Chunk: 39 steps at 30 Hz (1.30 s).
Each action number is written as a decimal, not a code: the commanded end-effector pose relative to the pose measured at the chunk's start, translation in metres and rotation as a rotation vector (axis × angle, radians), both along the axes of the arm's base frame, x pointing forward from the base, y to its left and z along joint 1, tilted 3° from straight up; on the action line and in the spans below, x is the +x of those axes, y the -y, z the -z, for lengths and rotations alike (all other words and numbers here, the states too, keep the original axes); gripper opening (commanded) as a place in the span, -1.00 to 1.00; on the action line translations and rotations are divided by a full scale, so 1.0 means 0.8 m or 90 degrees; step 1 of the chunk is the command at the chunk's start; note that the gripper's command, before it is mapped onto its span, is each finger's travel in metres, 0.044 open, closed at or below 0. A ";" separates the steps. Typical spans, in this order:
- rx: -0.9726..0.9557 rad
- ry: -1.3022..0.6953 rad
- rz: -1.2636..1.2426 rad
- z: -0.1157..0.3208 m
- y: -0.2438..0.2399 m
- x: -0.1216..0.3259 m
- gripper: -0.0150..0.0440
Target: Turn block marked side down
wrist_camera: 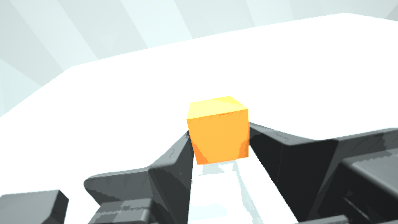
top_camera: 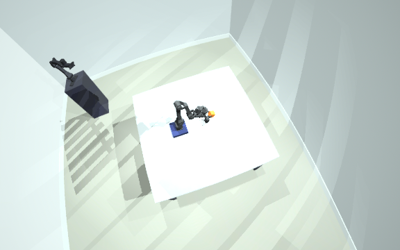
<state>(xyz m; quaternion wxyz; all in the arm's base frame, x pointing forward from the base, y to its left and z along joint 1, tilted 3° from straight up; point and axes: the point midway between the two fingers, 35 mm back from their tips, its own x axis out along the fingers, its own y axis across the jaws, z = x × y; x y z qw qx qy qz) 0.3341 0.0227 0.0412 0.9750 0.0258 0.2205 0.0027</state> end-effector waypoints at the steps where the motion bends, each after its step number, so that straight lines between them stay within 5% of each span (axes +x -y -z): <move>1: 0.001 0.004 0.003 -0.001 0.000 0.000 -0.49; 3: 0.001 0.004 0.003 -0.001 0.000 0.000 -0.49; 20: 0.001 0.004 0.003 -0.001 0.000 0.000 1.00; 39: 0.001 0.004 0.003 -0.001 0.000 0.000 1.00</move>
